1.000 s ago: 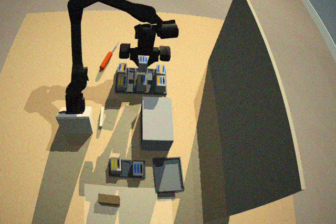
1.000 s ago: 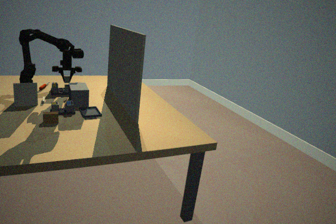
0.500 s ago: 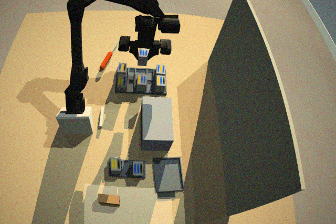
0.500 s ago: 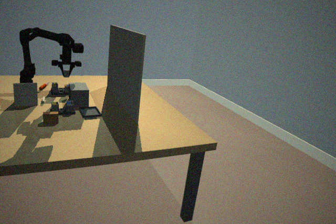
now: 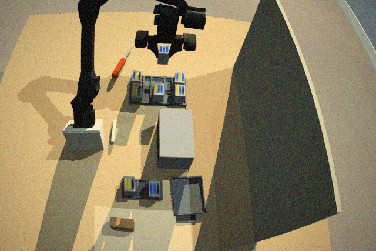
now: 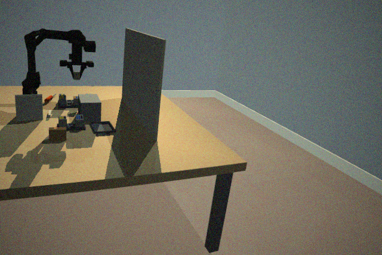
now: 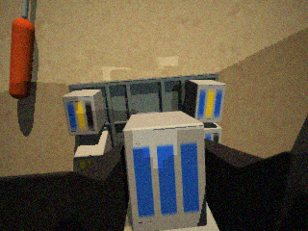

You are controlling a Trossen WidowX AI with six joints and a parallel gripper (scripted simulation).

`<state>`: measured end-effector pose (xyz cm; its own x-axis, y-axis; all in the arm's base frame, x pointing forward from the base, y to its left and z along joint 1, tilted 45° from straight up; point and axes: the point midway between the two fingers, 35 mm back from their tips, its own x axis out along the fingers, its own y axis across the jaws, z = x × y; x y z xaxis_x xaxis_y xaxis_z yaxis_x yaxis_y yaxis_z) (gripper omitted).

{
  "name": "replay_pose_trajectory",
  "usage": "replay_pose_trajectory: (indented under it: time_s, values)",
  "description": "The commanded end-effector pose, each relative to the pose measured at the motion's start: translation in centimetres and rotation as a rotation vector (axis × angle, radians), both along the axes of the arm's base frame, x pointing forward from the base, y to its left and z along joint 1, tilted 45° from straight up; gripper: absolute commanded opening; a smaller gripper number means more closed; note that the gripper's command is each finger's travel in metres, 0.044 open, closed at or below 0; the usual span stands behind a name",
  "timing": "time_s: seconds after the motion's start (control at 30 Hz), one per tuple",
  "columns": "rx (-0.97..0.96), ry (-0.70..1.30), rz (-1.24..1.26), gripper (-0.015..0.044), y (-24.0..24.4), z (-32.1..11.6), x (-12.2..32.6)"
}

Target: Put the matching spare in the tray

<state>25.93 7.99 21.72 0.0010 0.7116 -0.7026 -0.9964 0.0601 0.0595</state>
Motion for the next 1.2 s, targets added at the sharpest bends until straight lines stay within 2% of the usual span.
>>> replay_pose_trajectory:
  time_s: [0.0, 0.6, 1.17]
  values:
    - [-0.012, -0.002, -0.008, 0.0, -1.3, -0.7, 1.4]
    - [-0.048, 0.006, -0.033, 0.0, -8.8, -6.2, 7.2]
    - [-0.062, 0.005, -0.027, 0.0, -16.7, -13.1, 9.8]
